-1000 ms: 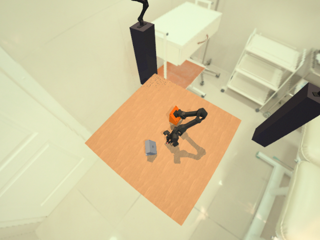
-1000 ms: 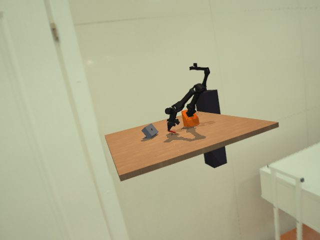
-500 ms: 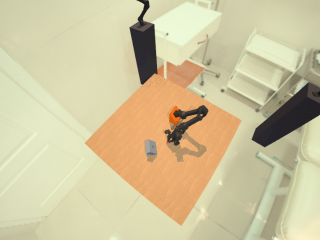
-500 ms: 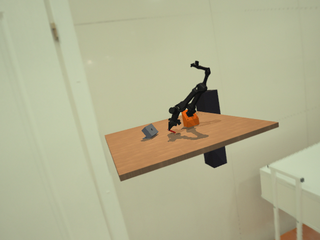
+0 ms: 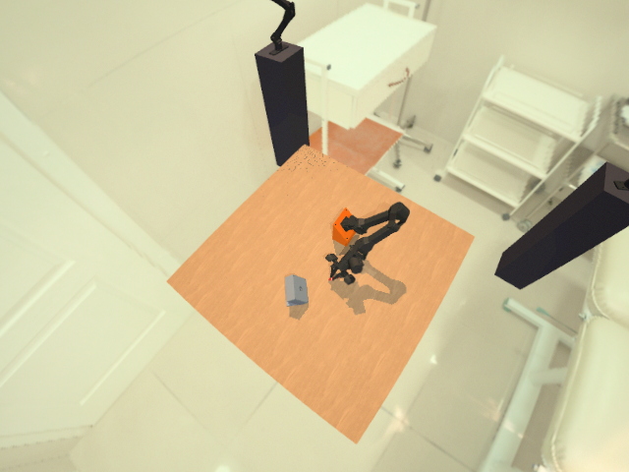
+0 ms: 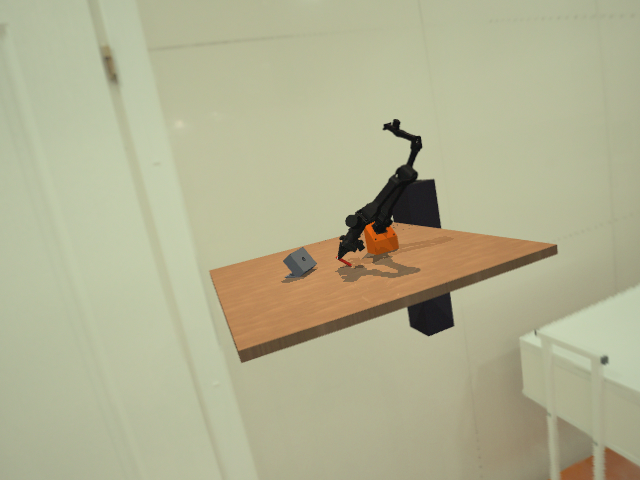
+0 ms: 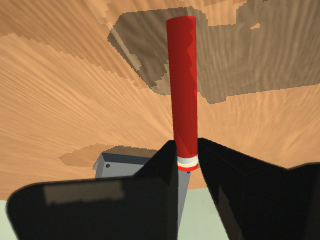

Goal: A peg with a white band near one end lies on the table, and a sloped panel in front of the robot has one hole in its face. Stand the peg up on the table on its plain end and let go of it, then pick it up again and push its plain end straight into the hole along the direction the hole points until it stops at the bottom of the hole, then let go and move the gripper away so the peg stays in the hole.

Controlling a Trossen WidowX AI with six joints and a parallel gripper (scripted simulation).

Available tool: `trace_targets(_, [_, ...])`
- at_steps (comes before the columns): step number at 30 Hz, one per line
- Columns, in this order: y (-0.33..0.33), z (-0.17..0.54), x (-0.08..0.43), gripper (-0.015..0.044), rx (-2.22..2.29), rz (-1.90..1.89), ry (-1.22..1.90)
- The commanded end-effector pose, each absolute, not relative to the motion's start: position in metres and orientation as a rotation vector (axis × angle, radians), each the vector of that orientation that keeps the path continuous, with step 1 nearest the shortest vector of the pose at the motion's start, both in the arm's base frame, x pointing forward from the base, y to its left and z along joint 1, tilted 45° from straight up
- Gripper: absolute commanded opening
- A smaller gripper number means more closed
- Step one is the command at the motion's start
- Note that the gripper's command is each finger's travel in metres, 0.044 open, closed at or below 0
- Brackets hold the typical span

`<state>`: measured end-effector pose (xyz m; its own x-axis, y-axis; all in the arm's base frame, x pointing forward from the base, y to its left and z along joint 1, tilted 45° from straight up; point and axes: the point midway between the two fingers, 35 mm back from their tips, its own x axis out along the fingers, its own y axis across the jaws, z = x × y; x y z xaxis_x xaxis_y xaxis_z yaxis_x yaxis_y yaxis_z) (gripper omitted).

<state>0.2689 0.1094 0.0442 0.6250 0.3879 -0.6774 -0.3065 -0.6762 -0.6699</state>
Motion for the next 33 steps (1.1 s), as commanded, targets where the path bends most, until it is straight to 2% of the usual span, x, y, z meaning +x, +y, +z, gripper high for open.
trace_targets(1, [0.108,0.047,0.268,0.0049,-2.058,1.050,-0.046])
trace_targets(33, [0.110,0.054,0.247,0.0049,-2.181,0.757,0.098])
